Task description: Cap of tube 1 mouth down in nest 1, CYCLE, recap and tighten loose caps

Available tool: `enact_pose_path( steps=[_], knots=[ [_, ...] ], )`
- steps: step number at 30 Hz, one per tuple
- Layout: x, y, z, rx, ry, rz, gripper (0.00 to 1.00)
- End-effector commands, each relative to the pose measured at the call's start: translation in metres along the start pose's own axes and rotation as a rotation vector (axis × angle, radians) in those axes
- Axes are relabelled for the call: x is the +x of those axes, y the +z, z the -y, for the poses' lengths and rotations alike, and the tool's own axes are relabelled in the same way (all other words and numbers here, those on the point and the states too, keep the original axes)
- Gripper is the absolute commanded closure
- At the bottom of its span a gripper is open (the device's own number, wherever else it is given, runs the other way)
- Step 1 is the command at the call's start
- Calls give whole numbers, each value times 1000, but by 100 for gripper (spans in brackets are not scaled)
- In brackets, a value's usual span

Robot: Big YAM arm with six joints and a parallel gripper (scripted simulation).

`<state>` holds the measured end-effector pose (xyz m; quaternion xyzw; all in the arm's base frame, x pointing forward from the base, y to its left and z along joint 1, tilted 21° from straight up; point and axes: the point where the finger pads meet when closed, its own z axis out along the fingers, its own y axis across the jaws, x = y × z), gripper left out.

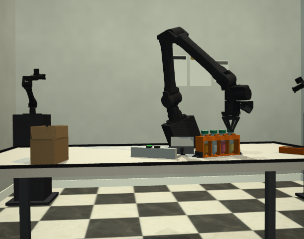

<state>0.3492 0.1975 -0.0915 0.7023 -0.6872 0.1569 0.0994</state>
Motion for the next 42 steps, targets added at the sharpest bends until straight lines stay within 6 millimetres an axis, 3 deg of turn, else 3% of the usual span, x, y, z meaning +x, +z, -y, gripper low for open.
enact_pose_path(
  steps=[1, 10, 12, 27, 29, 42],
  knots=[
    [-5, -11, 7, 26, 277, 20, 100],
    [-6, -10, 5, 20, 671, 21, 100],
    [-6, -10, 5, 20, 671, 21, 100],
    [-7, -9, 5, 11, 1399, 23, 100],
    [-7, -9, 5, 11, 1399, 23, 100],
    [-8, -8, 4, 3, 2052, 26, 100]
  ],
)
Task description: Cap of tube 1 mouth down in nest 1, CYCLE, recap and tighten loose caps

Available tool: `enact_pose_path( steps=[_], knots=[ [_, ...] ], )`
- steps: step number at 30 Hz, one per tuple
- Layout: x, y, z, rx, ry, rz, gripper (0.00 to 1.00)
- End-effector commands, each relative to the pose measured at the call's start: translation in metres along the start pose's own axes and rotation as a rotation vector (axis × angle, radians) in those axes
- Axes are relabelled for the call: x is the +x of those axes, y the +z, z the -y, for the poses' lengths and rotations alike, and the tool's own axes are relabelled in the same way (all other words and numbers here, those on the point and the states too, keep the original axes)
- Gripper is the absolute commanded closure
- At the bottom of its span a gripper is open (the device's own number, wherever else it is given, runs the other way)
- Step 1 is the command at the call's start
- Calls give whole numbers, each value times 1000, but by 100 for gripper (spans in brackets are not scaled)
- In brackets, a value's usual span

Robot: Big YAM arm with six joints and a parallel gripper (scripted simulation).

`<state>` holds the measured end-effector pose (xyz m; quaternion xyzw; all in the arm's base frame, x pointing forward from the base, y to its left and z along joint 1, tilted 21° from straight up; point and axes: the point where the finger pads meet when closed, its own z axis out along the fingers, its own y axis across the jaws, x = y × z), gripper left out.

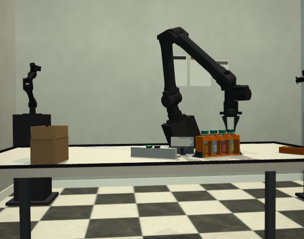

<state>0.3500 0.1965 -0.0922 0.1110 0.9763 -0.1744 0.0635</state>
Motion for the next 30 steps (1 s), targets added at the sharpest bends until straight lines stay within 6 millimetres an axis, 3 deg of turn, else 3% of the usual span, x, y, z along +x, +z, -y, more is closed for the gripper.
enact_pose_path(
  steps=[1, 4, 14, 24, 25, 30],
  knots=[
    [-1, -9, -9, -15, 280, 14, 100],
    [-1, -8, -9, -15, 327, 13, 100],
    [-1, -8, -10, -22, 837, 10, 100],
    [-7, -8, -9, -25, 842, 8, 100],
    [-7, -8, -9, -25, 842, 8, 51],
    [-7, -8, -9, -25, 842, 8, 51]
  ],
)
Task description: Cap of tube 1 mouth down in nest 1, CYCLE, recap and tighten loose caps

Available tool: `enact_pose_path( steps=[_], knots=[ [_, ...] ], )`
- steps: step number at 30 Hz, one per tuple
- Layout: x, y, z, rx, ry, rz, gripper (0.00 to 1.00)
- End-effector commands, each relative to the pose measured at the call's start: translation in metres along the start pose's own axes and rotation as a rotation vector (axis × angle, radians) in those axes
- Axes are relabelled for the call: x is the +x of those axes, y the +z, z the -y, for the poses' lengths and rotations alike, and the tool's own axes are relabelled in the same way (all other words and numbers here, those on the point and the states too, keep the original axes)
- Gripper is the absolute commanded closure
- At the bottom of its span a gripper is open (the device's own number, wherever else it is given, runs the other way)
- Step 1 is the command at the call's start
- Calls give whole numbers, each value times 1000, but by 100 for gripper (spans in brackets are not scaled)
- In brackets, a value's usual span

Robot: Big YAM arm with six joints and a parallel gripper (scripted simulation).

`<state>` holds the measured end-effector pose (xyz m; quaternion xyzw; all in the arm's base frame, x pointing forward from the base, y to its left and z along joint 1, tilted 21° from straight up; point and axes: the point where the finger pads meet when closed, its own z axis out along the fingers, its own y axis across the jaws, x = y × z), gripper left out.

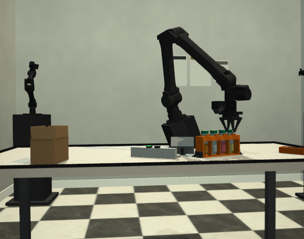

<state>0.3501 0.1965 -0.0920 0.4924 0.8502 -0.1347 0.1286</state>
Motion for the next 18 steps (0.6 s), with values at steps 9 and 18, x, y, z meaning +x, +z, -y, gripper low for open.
enact_pose_path(
  steps=[9, 18],
  knots=[
    [4, -12, -9, -27, -168, -1, 51],
    [2, -11, -9, -25, -655, 2, 51]
  ],
)
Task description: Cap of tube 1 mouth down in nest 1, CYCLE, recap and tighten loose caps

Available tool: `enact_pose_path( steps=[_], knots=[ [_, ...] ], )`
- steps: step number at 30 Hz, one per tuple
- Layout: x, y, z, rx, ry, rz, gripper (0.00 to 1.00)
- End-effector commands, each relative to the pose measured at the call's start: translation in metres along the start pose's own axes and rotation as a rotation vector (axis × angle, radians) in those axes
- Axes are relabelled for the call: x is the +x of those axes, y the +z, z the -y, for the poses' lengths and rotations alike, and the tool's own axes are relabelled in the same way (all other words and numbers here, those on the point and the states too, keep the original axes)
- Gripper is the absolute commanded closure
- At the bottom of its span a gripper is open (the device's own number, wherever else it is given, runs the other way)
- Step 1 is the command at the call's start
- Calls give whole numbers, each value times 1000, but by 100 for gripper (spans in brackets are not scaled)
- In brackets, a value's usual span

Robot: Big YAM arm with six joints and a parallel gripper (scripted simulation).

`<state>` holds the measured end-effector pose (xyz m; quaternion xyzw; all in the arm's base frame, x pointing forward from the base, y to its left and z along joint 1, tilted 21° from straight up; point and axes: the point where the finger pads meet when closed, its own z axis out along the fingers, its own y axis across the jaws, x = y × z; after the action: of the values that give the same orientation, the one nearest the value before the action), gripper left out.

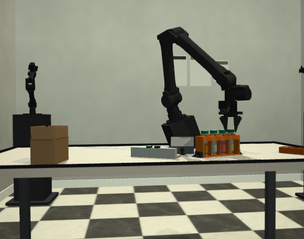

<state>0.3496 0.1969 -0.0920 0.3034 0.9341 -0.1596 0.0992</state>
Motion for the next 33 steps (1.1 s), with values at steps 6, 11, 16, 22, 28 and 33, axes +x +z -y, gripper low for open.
enact_pose_path(
  steps=[6, 11, 16, 22, 28, 33],
  knots=[
    [-4, -8, -11, -25, -393, 8, 51],
    [-3, -11, -10, -25, -657, 9, 51],
    [-3, -11, -10, -25, -824, 11, 51],
    [-3, -11, -10, -24, -1074, 14, 51],
    [-3, -11, -10, -23, -1324, 18, 51],
    [-3, -11, -9, -20, -1563, 20, 51]
  ],
)
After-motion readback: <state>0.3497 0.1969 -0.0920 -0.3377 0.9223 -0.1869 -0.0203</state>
